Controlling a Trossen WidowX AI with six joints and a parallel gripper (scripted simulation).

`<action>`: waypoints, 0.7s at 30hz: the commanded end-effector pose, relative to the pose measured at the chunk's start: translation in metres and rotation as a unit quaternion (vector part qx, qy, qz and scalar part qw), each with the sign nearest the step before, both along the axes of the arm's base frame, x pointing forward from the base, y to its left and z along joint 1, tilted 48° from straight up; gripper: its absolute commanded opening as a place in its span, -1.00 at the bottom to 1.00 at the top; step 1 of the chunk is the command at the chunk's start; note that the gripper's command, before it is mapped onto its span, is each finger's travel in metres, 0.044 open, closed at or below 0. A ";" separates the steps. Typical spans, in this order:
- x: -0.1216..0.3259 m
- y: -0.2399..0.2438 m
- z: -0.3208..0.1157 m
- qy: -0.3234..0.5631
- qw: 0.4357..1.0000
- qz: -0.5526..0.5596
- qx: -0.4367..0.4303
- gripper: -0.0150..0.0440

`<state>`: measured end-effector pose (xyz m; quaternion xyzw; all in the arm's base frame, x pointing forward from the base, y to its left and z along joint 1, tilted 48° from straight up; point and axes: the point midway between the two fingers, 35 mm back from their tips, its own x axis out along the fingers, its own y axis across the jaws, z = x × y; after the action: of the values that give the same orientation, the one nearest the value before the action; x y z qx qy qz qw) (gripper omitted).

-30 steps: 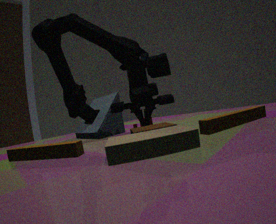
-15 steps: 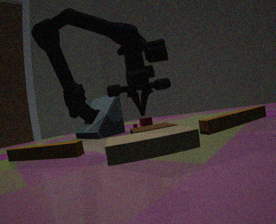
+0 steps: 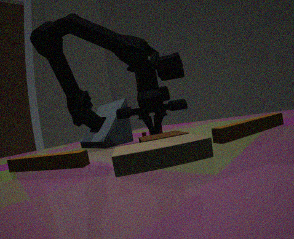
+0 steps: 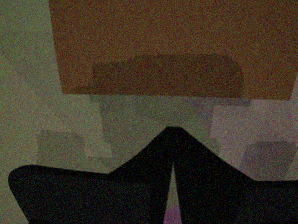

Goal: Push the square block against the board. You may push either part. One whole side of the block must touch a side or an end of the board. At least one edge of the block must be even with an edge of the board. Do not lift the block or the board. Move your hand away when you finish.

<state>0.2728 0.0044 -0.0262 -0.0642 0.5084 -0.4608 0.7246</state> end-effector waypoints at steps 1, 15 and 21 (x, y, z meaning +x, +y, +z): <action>0.002 -0.003 -0.003 -0.002 1.000 0.008 -0.002 -0.49; 0.017 -0.008 0.005 -0.002 1.000 0.008 -0.001 -0.49; 0.024 -0.010 0.009 -0.003 1.000 0.008 -0.001 -0.49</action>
<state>0.2901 -0.0049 -0.0210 -0.0671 0.5087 -0.4565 0.7269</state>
